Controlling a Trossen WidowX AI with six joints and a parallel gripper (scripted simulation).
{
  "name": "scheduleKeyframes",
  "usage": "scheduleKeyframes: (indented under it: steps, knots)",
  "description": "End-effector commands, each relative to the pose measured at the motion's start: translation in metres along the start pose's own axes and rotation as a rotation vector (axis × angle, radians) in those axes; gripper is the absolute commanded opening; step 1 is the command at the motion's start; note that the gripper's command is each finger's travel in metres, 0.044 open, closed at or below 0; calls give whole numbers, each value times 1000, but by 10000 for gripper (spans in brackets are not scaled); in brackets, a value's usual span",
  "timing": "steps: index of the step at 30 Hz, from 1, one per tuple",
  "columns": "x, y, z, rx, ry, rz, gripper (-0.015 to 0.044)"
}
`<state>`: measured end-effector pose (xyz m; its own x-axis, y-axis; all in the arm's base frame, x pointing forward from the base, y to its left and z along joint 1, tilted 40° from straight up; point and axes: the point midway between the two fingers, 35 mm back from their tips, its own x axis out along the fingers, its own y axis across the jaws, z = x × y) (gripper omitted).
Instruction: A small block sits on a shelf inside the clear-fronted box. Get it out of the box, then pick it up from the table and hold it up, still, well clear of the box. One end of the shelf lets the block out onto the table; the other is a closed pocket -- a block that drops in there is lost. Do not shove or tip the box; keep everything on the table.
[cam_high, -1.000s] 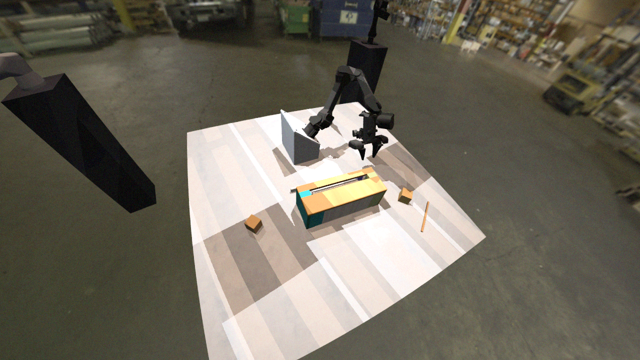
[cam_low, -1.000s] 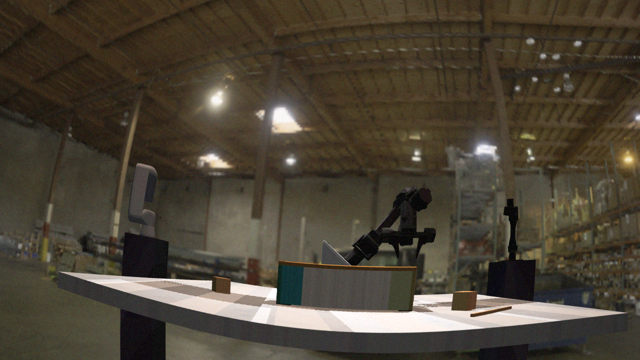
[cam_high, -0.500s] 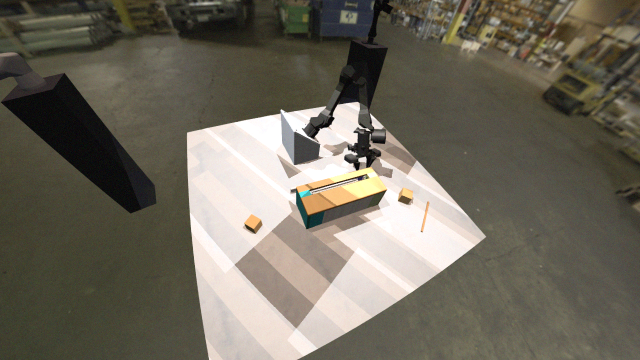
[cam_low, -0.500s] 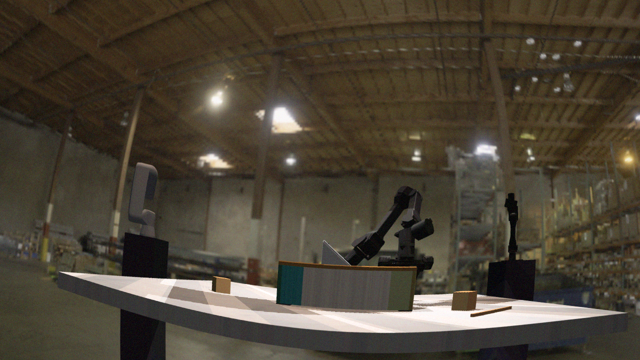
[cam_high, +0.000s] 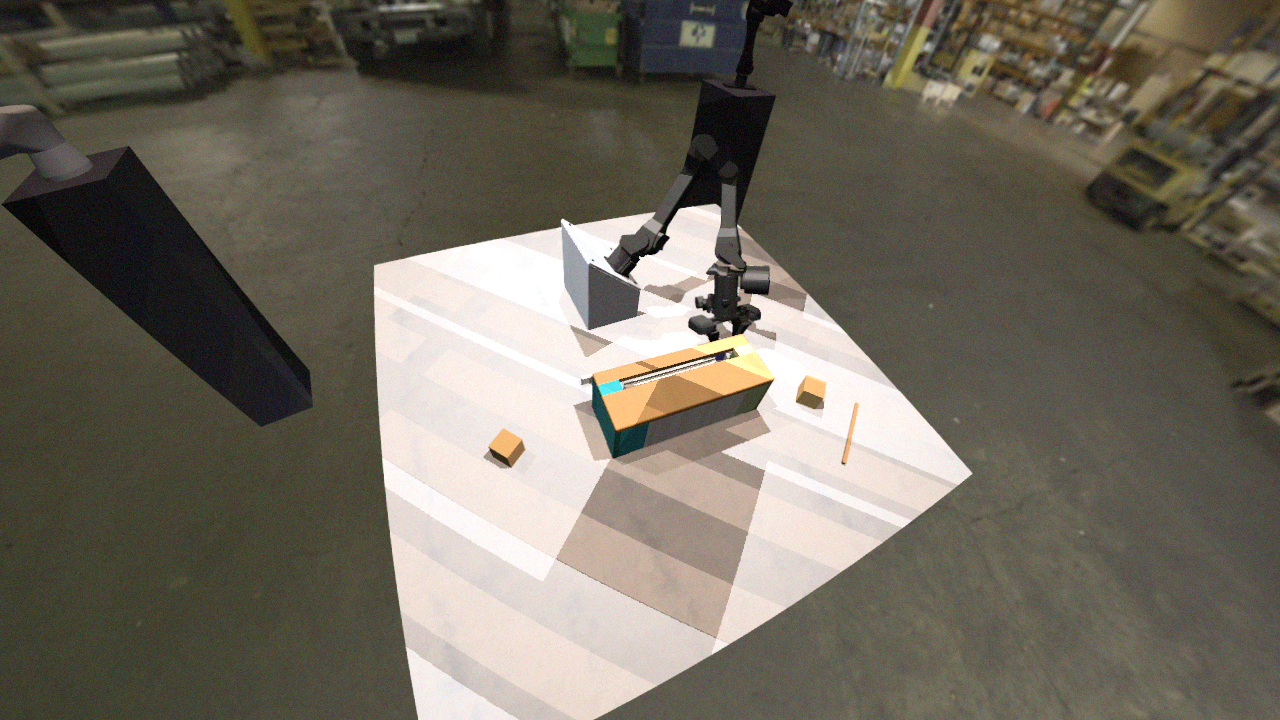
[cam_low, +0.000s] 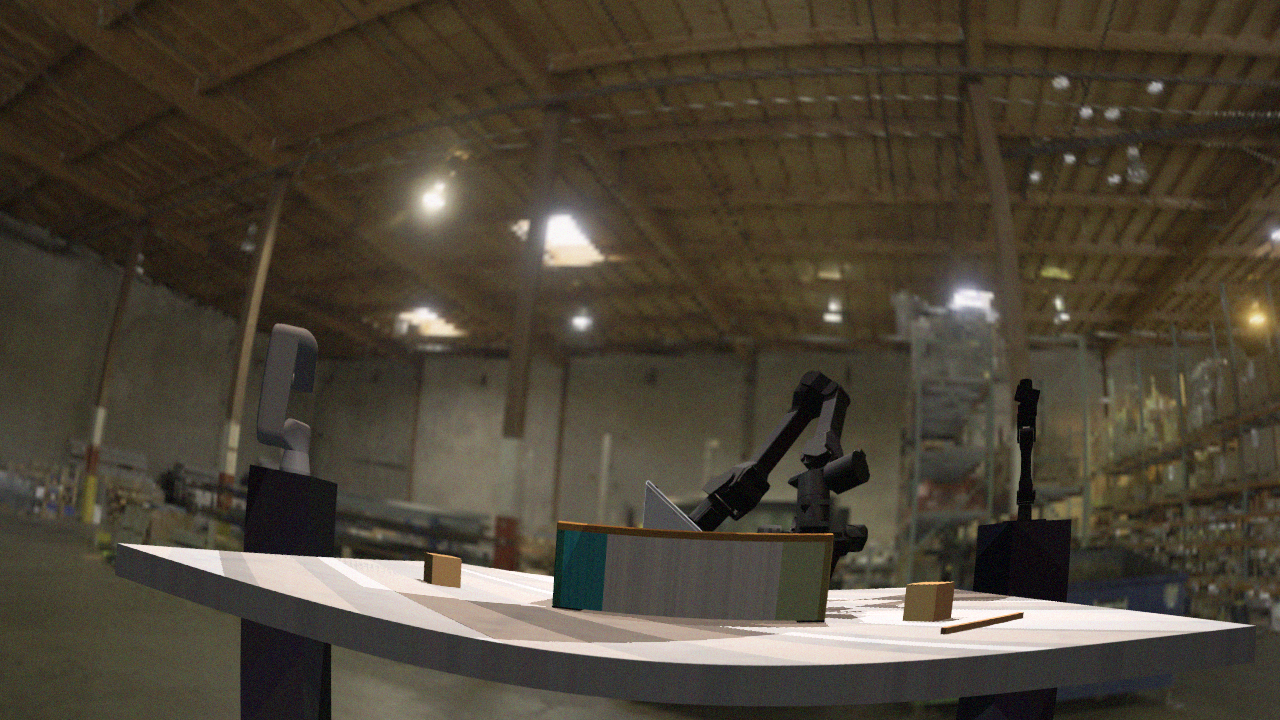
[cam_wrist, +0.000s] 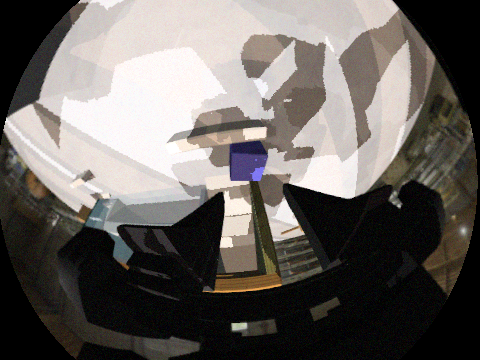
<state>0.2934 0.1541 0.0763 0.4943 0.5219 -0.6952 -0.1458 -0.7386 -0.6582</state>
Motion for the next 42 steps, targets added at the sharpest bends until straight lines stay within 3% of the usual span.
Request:
scheduleKeyframes:
  steps: [1, 22, 29, 32, 35, 42]
  knots:
    - [7, 3, 4, 5, -6, 8, 285]
    - [36, 4, 17, 5, -5, 6, 285]
    - [36, 4, 17, 5, -5, 6, 101]
    - [36, 4, 17, 5, -5, 6, 81]
    - [30, 4, 13, 4, -5, 6, 3]
    - [-1, 3, -3, 1, -4, 7, 0]
